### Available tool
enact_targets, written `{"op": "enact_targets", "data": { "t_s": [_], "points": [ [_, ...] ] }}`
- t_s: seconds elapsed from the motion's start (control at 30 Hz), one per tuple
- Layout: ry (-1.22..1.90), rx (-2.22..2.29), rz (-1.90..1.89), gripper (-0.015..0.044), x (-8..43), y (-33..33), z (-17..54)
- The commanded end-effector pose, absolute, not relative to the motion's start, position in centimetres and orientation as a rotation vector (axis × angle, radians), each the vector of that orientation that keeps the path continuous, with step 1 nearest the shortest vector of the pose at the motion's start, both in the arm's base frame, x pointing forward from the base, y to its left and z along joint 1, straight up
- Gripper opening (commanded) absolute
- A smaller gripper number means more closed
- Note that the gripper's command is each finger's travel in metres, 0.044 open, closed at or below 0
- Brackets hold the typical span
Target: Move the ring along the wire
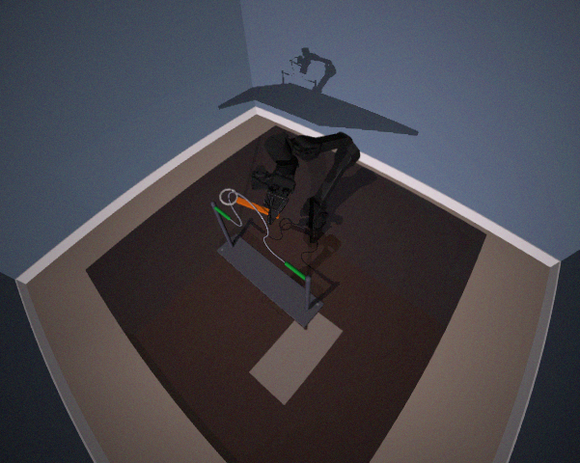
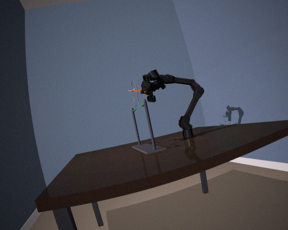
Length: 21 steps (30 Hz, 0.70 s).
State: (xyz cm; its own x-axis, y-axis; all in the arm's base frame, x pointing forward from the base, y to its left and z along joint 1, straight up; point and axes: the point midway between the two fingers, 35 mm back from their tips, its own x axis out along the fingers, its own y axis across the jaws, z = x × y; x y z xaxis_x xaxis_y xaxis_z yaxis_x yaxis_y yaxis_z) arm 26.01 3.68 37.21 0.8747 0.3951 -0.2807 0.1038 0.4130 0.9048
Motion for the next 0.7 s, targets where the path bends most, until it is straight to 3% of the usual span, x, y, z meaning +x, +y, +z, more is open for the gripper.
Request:
{"op": "enact_targets", "data": {
  "t_s": [0.0, 0.67],
  "points": [
    [0.5, 1.087, 0.178, -0.015, 26.02, 3.62, 37.18],
    [0.509, 0.816, 0.095, -0.015, 26.02, 3.09, 36.29]
  ]
}}
